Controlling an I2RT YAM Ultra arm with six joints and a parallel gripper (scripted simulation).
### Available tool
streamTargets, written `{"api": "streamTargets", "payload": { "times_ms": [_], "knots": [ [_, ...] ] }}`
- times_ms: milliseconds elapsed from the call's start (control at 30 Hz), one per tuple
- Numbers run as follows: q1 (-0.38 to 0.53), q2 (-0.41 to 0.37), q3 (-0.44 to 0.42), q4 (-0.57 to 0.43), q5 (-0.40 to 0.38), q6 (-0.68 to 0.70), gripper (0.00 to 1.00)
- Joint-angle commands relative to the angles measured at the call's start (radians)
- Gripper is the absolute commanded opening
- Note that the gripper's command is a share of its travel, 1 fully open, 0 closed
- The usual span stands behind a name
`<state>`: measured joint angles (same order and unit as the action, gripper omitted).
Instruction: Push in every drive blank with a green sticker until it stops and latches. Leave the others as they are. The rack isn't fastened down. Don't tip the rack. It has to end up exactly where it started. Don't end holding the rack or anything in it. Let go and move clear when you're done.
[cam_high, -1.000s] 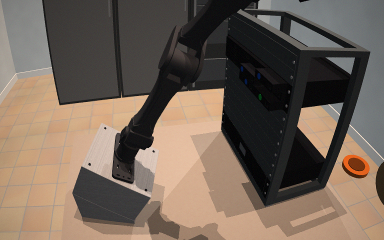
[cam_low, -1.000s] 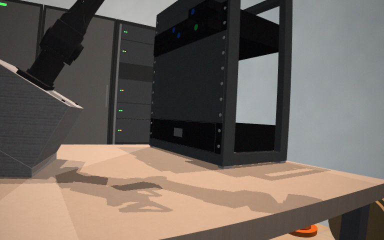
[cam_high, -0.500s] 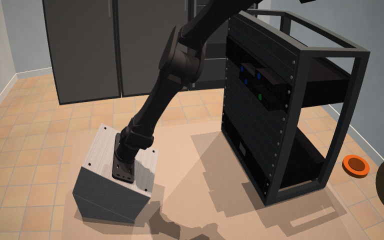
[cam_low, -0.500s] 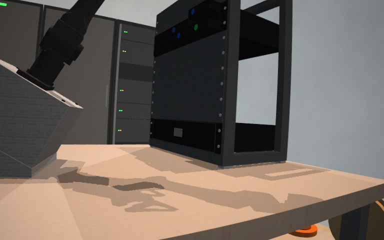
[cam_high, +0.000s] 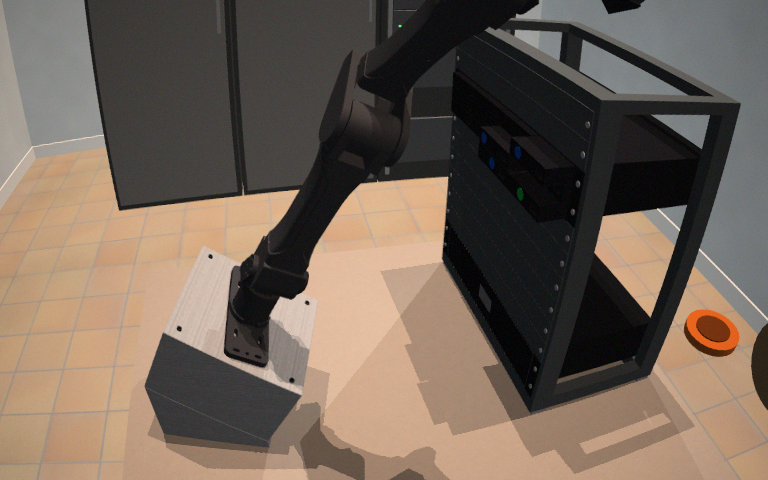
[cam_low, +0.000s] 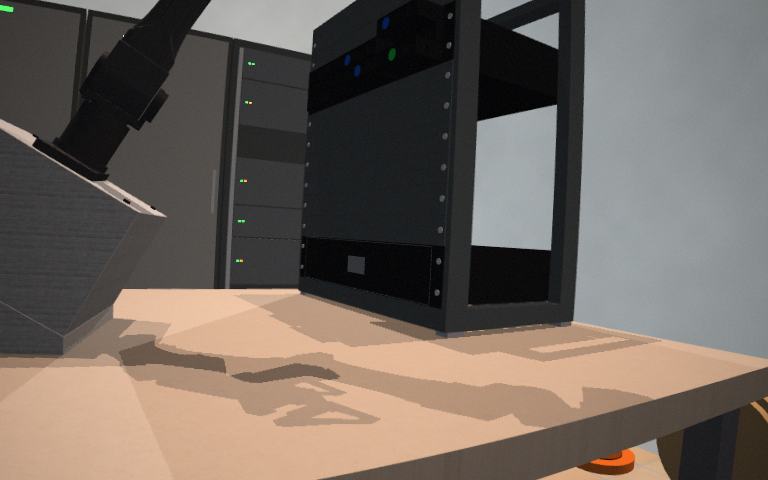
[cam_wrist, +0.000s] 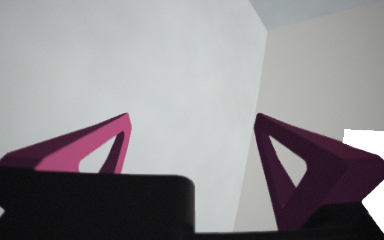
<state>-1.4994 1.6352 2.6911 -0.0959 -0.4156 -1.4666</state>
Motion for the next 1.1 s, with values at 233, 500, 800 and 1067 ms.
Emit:
{"api": "streamTargets", "payload": {
  "times_ms": [233,500,800,1067],
  "knots": [
    [0.065,-0.041,-0.048,0.028,0.036,0.068,1.00],
    [0.146,-0.068,-0.098,0.049,0.056,0.130,1.00],
    [0.234,-0.099,-0.158,0.078,0.080,0.195,1.00],
    [0.350,-0.138,-0.231,0.110,0.109,0.287,1.00]
  ]
}}
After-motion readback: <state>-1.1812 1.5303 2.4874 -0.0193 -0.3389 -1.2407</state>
